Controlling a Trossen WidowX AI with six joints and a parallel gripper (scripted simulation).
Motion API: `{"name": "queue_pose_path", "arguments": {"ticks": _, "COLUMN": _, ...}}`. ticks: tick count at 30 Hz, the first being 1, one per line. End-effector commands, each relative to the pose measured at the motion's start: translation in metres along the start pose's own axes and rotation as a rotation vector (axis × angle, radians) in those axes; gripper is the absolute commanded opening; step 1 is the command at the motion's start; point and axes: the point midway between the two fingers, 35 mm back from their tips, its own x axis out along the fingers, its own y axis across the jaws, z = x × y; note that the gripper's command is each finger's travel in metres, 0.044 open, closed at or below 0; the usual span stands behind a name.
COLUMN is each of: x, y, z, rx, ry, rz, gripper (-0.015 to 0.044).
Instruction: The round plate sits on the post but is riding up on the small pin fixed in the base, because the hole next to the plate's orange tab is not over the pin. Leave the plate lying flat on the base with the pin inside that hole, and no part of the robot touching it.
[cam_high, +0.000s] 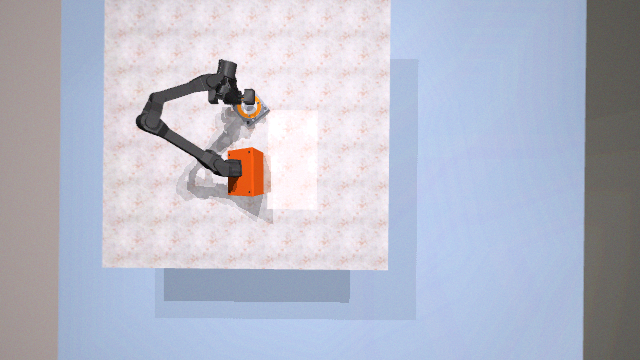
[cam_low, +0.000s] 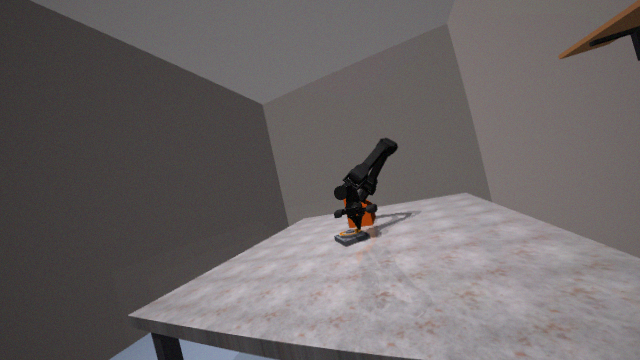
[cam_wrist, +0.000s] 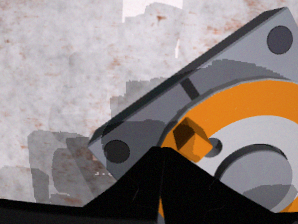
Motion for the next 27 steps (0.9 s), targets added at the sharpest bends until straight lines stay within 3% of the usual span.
{"name": "queue_pose_path", "arguments": {"ticks": 1, "x": 0.000, "y": -0.002, "z": 0.006, "rx": -0.008, "ry": -0.004, "rz": -0.004, "gripper": 0.0000}}
{"name": "queue_pose_path", "arguments": {"ticks": 20, "x": -0.001, "y": -0.007, "z": 0.015, "rx": -0.008, "ry": -0.004, "rz": -0.004, "gripper": 0.0000}}
{"name": "queue_pose_path", "arguments": {"ticks": 27, "x": -0.038, "y": -0.007, "z": 0.012, "rx": -0.008, "ry": -0.004, "rz": -0.007, "gripper": 0.0000}}
